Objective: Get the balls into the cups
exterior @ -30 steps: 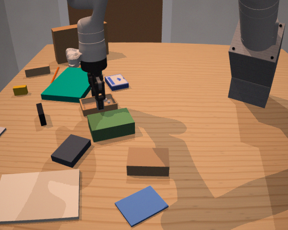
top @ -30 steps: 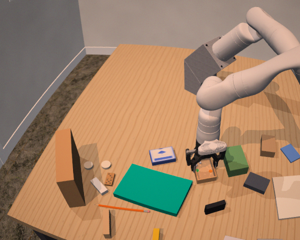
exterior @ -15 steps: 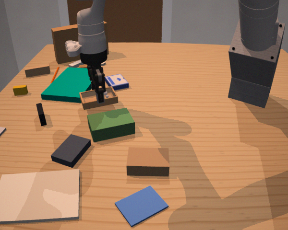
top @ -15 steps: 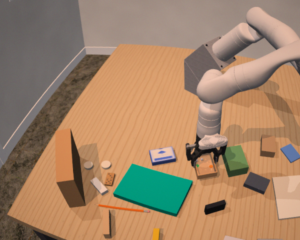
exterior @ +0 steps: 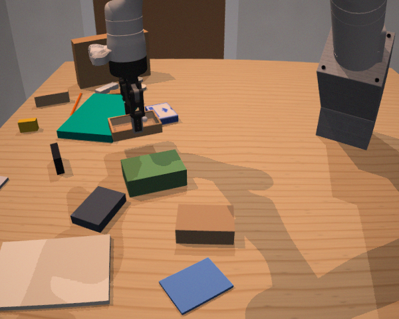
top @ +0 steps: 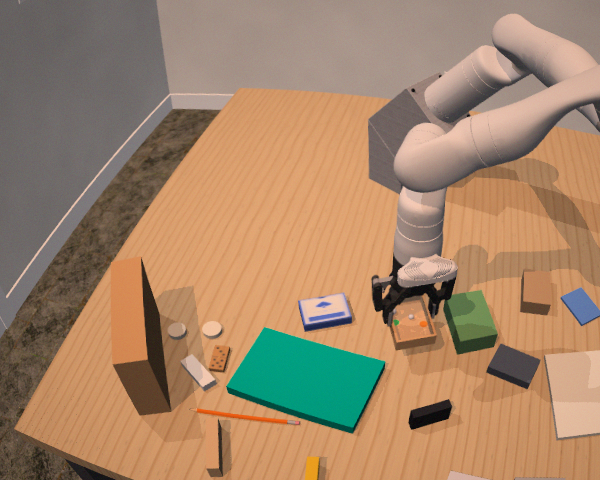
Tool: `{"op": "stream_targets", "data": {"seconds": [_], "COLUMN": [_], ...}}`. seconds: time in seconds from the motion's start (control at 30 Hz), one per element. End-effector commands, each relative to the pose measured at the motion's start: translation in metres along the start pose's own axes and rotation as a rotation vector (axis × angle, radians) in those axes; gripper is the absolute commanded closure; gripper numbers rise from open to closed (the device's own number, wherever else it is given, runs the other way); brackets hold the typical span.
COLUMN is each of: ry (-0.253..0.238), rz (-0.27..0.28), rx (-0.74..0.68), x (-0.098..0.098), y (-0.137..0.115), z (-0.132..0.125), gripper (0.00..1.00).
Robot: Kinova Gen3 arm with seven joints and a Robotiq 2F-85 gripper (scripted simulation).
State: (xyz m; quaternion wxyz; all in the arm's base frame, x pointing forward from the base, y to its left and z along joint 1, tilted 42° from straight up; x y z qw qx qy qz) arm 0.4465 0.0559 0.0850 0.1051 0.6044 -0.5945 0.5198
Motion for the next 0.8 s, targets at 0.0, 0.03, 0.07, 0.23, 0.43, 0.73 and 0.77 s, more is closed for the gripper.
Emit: {"op": "stream_targets", "data": {"seconds": [0.0, 0.03, 0.07, 0.23, 0.43, 0.73, 0.77], "ry": [0.000, 0.000, 0.000, 0.000, 0.000, 0.000, 0.000], "rz": [0.008, 0.008, 0.008, 0.008, 0.009, 0.009, 0.009], "rx": [-0.012, -0.012, -0.012, -0.011, -0.011, -0.011, -0.011], "x": [0.0094, 0.0106, 0.0116, 0.0146, 0.0161, 0.0163, 0.0163], "y": [-0.0013, -0.0013, -0.0013, -0.0014, -0.0015, -0.0016, -0.0016], "z": [0.0005, 0.0005, 0.0005, 0.0006, 0.0007, 0.0007, 0.0007], "gripper": [0.26, 0.26, 0.26, 0.26, 0.26, 0.26, 0.26]}}
Point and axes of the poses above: the point where the finger pads meet when closed, its own x axis back along the fingers, its own z axis across the jaws, y = z × x, the point moved 8 cm from there along x, back along the fingers, and after that the axes turned 4 degrees about -x, right-handed, at the moved point
